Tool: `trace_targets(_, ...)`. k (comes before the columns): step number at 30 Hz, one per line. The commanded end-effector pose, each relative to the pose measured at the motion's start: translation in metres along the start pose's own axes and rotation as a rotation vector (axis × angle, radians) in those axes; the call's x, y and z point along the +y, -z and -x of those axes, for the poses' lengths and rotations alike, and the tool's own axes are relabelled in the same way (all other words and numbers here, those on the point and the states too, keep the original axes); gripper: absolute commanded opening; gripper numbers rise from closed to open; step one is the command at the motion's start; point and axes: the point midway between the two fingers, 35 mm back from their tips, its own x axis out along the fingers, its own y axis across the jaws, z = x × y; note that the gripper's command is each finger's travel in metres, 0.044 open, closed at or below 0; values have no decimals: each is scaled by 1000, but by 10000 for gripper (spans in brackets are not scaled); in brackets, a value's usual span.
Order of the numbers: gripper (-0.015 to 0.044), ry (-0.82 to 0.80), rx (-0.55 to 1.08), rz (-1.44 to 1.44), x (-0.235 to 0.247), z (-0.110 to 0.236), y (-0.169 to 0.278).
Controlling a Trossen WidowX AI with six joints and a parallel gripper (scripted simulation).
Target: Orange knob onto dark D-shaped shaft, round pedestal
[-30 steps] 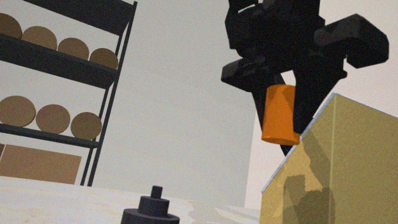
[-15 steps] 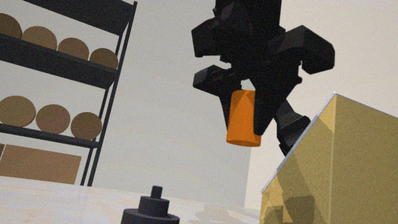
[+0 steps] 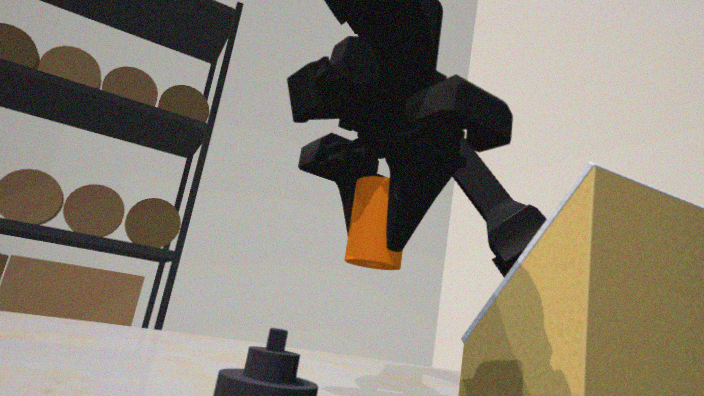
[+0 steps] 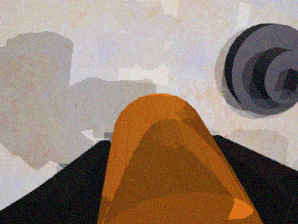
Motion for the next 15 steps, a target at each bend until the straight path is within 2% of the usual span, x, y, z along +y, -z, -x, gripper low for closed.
trace_targets(1,0,2,-9,1,-13,-2,-4)
trace_targets(15,0,14,-8,-2,-56,-13,-10)
